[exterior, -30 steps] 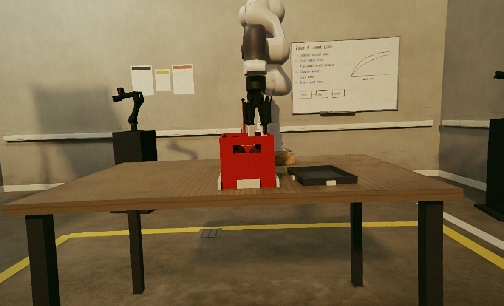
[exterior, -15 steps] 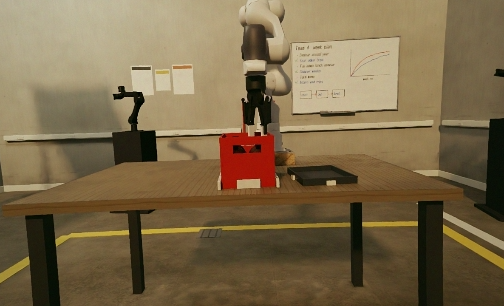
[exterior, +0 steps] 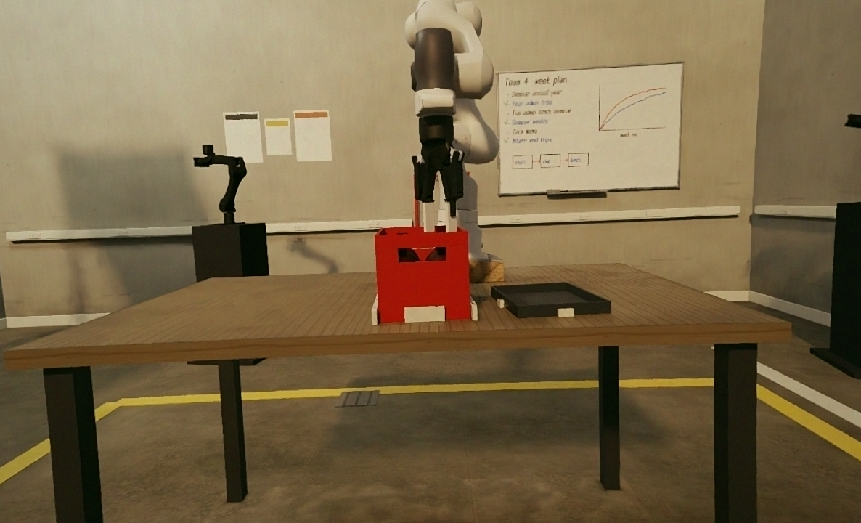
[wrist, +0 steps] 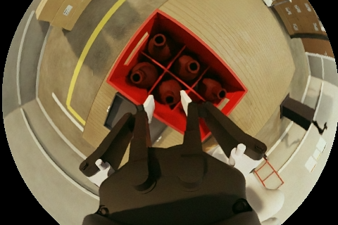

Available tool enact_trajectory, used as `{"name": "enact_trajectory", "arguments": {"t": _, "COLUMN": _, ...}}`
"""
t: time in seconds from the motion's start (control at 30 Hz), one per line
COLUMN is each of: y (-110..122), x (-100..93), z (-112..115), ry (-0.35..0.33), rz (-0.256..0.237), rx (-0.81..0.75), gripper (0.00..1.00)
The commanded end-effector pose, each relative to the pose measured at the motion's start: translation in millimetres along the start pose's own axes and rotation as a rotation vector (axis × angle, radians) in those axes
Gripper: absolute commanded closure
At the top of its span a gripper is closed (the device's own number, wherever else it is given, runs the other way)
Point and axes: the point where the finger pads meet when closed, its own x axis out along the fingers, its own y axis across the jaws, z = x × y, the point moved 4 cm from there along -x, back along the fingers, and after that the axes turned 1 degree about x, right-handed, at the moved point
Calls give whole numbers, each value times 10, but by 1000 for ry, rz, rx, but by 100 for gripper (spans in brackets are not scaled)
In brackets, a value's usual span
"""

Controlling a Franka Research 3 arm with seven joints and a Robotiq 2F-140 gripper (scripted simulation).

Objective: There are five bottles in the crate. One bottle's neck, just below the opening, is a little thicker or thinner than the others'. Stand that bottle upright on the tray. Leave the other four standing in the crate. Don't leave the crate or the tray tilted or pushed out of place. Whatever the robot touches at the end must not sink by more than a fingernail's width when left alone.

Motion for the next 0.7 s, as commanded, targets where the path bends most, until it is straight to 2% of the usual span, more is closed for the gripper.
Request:
{"name": "enact_trajectory", "arguments": {"t": 0.0, "y": 35, "x": -47, "z": 36, "ry": -11, "rz": 14, "rx": 12, "gripper": 56}}
{"name": "enact_trajectory", "arguments": {"t": 0.4, "y": 30, "x": -455, "z": 31, "ry": -11, "rz": 14, "rx": 12, "gripper": 56}}
{"name": "enact_trajectory", "arguments": {"t": 0.67, "y": 28, "x": -565, "z": 30, "ry": -11, "rz": 14, "rx": 12, "gripper": 56}}
